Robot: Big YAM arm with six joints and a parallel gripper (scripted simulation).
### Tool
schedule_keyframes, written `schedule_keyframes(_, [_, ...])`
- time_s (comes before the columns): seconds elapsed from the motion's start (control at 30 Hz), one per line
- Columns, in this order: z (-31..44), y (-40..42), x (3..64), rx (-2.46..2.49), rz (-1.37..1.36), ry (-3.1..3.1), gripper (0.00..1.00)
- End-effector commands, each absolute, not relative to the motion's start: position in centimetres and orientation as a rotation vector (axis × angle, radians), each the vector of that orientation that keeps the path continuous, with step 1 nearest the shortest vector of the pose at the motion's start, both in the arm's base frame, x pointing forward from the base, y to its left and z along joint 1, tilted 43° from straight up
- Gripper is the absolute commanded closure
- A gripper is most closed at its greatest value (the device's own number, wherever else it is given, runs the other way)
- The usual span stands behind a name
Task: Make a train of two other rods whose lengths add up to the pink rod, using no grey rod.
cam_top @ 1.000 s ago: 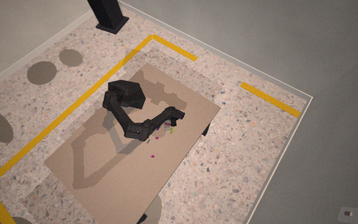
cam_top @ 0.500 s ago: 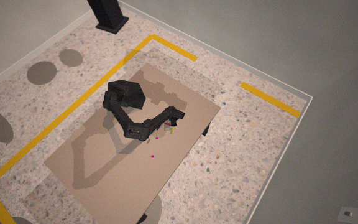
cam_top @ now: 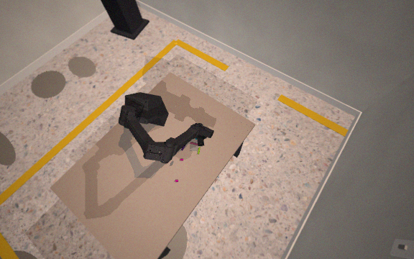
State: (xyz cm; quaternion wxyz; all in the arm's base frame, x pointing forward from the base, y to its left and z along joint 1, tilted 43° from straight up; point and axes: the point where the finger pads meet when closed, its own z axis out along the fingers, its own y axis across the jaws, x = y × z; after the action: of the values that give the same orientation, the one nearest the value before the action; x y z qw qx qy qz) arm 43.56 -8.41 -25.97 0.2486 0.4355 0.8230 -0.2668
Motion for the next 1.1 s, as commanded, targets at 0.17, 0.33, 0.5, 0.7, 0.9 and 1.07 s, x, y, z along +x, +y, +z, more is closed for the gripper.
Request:
schedule_keyframes(0.17, [-23.9, -6.4, 44.0, 1.168, -0.707, 2.236, 0.64])
schedule_keyframes(0.33, [-21.4, -4.2, 43.3, 1.168, -0.706, 2.235, 0.64])
schedule_keyframes(0.5, [-19.2, -2.3, 42.7, 1.168, -0.705, 2.235, 0.64])
schedule_keyframes(0.7, [-17.8, -1.0, 42.3, 1.169, -0.703, 2.235, 0.64])
schedule_keyframes(0.9, [-18.8, -1.0, 41.9, 1.165, -0.723, 2.250, 0.64])
schedule_keyframes(1.07, [-18.3, -1.1, 42.2, 1.173, -0.715, 2.242, 0.64])
